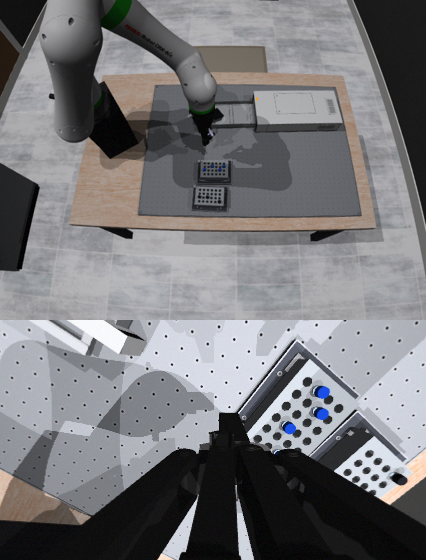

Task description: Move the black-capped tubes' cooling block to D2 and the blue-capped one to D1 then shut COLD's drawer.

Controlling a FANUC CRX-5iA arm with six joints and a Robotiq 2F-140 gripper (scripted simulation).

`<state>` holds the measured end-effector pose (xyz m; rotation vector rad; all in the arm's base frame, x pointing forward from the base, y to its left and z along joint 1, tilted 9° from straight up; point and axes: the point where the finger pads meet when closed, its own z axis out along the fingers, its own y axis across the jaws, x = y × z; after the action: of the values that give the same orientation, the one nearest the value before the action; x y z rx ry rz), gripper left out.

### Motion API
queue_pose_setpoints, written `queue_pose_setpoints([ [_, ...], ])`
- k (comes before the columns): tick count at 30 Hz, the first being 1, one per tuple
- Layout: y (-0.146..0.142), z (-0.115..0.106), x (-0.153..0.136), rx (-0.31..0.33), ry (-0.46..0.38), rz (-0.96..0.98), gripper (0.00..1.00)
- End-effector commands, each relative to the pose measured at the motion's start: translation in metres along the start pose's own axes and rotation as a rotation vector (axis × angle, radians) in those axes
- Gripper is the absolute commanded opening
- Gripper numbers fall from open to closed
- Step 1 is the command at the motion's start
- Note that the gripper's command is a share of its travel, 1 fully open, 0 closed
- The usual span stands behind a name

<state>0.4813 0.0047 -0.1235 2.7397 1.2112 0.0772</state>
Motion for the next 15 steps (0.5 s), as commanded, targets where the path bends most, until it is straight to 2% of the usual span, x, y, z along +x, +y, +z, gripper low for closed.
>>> queue_pose_setpoints([
  [1,-0.013,0.0,0.004,0.001,0.003,-0.093,0.1],
  [15,-0.06,0.002,0.015,0.0,0.003,-0.413,0.1],
])
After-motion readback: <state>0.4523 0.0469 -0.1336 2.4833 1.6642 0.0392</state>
